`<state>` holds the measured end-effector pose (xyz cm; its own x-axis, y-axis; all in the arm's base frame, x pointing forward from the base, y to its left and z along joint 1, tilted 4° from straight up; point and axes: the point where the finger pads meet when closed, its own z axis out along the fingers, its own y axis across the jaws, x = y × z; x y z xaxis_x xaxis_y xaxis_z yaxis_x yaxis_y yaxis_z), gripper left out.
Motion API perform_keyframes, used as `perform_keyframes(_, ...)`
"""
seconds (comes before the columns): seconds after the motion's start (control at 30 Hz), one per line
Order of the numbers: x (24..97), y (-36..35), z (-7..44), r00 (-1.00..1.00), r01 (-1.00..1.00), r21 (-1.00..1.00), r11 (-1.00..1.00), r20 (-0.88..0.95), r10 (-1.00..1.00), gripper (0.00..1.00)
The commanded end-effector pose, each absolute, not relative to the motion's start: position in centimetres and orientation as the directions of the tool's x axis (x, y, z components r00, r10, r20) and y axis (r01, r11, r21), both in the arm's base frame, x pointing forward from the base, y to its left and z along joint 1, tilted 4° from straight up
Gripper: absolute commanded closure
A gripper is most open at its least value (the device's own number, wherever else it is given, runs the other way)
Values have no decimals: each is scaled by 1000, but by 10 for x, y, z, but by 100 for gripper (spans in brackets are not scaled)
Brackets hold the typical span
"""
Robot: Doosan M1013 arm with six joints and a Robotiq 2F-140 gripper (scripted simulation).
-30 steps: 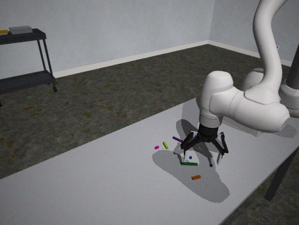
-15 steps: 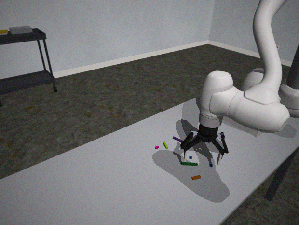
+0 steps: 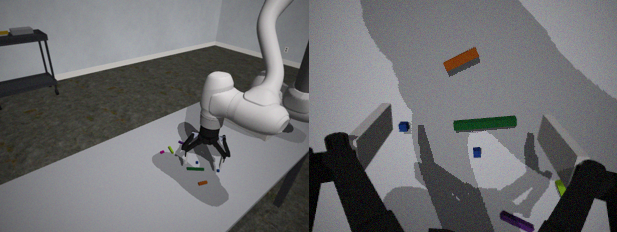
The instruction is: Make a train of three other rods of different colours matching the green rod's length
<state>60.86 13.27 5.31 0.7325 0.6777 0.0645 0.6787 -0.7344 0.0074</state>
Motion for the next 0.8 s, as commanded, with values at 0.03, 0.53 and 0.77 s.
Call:
perform_keyframes(0.03, 623, 93, 52, 833, 550, -2, -835, 63, 549, 0)
perform_keyframes(0.53, 650, -38, 49, 996, 71, -33, -997, 55, 69, 0)
perform_keyframes(0.77, 651, -43, 49, 997, 56, -34, -998, 55, 54, 0)
